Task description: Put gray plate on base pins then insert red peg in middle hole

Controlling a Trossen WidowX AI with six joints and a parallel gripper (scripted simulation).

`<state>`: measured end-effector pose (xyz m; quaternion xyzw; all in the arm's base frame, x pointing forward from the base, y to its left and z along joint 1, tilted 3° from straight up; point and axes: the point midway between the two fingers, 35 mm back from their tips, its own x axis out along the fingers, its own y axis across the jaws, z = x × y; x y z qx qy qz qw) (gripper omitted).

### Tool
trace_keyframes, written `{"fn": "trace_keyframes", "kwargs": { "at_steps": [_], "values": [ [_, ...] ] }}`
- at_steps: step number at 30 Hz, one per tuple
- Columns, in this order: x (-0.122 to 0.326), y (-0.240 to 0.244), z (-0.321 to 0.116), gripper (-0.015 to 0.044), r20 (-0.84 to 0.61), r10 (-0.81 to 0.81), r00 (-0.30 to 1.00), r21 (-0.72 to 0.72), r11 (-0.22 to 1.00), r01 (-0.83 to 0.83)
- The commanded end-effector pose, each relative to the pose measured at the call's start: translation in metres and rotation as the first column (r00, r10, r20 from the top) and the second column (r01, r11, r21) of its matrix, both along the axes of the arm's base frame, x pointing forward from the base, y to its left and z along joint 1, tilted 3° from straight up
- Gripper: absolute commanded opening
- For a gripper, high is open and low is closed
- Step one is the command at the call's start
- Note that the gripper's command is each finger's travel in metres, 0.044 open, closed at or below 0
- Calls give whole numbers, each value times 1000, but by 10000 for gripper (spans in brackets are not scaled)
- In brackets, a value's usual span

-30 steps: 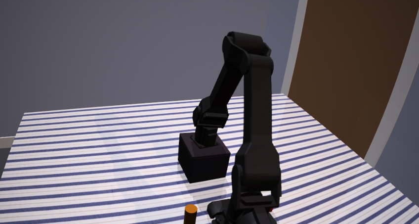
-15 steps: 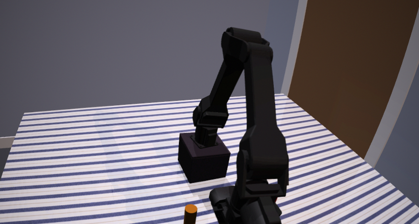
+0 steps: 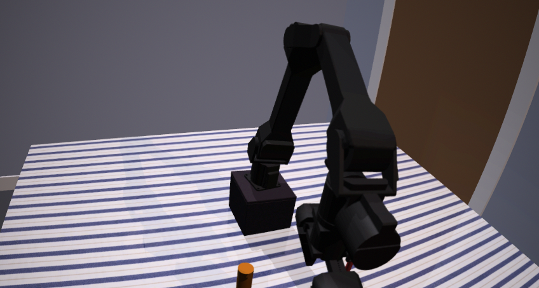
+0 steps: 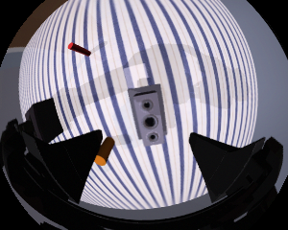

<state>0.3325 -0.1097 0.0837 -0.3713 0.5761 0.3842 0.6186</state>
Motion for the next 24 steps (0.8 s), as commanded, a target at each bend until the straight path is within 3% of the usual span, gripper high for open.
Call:
{"fn": "trace_keyframes", "kwargs": {
  "at_steps": [1,6,12,24],
  "values": [
    [-3,31,8,440,-3,-282,959,11,959,282],
    [-10,67,10,440,-30,-629,777,23,777,629],
    [-25,106,11,440,-66,-912,405,20,404,914],
    [-50,151,10,440,-101,-988,-120,-4,-120,993]
  ]
}}
